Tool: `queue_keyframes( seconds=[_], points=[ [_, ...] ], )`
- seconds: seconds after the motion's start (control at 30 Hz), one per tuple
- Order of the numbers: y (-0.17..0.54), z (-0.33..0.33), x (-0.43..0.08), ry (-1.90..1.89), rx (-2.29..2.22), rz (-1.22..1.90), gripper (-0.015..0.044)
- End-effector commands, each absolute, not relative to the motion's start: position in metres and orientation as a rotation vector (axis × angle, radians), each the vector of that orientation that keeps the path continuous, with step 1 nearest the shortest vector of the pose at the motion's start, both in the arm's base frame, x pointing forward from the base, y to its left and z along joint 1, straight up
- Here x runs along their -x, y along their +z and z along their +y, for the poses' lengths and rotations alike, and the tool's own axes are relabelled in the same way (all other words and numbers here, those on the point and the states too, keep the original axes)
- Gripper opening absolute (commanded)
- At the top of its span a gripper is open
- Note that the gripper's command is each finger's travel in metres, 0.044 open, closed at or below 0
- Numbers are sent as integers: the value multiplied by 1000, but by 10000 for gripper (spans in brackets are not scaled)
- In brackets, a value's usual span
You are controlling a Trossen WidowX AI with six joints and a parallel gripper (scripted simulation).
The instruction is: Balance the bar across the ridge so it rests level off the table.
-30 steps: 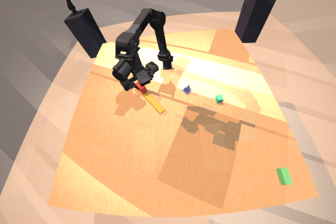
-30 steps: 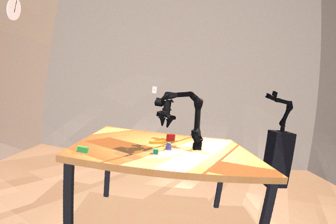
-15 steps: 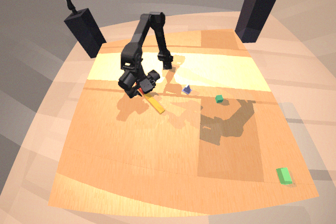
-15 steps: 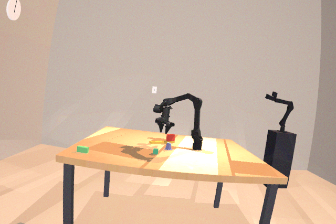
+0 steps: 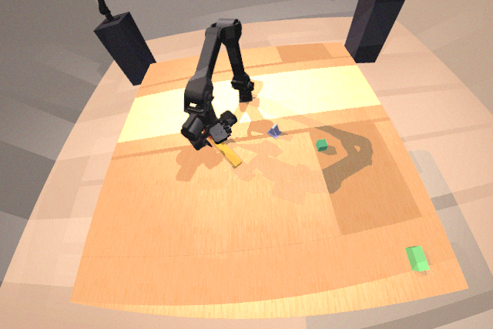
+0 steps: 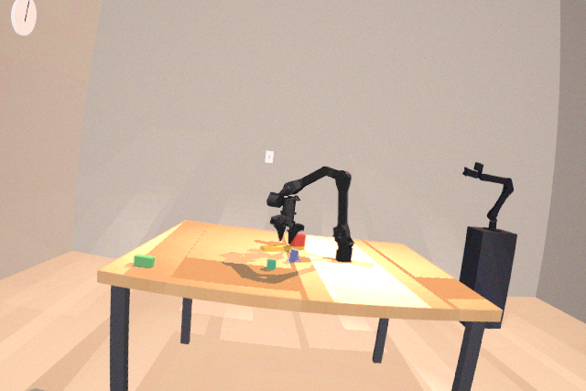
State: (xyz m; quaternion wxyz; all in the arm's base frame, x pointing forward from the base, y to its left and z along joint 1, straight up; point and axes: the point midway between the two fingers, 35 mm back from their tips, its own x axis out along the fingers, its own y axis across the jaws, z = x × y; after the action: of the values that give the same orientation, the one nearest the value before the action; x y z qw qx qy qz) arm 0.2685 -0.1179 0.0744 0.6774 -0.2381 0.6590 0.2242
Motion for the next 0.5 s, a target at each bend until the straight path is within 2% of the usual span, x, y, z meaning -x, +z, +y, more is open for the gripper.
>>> queue_keyframes(
  seconds=[0.0, 0.47],
  points=[
    [68, -118, -267, 509, 537, 1487, 315],
    [47, -118, -267, 509, 537, 1487, 315]
  ],
)
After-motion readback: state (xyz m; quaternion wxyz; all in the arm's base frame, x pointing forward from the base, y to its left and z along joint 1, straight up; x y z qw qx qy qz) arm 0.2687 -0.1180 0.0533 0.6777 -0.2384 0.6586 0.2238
